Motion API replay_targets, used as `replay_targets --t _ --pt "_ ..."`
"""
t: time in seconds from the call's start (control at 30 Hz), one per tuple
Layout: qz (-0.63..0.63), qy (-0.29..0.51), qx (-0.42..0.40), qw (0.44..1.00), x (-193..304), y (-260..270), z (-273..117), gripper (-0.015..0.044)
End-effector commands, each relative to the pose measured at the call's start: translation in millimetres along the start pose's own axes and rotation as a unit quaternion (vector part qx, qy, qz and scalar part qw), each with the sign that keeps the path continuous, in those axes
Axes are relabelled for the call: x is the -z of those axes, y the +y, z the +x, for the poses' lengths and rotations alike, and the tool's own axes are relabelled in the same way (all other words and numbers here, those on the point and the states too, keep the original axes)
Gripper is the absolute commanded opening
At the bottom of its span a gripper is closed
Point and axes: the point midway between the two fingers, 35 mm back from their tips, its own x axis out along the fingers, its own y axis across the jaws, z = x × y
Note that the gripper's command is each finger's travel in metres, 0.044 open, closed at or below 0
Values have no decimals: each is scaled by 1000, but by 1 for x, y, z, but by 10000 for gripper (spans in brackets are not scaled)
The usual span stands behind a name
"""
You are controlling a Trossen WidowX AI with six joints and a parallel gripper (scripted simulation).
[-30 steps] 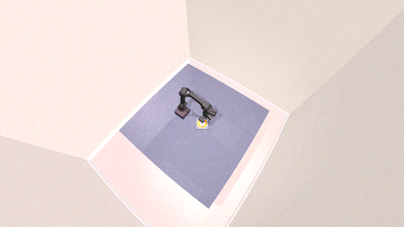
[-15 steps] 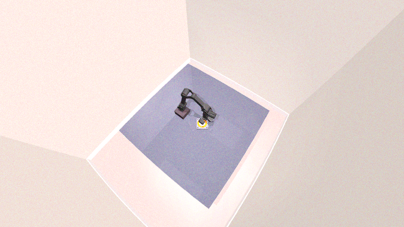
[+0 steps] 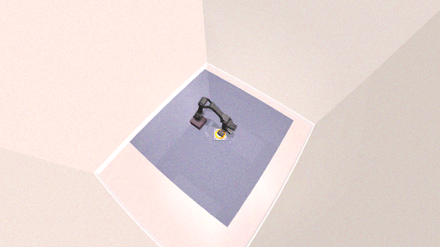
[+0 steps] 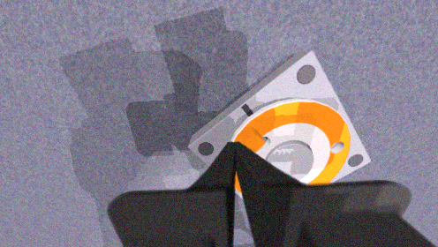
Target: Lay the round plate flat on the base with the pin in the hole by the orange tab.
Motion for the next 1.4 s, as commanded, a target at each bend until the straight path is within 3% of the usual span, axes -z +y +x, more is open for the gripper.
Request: replay_targets --t 0.0,0.37,0.67,1.37 --pt "0 0 2 1000 -3 -3 0 0" --pt "0 0 2 1000 -9 -7 -1 0" --pt "0 0 2 1000 -5 -5 -47 0" --pt "1 1 0 1000 -6 -5 -40 0"
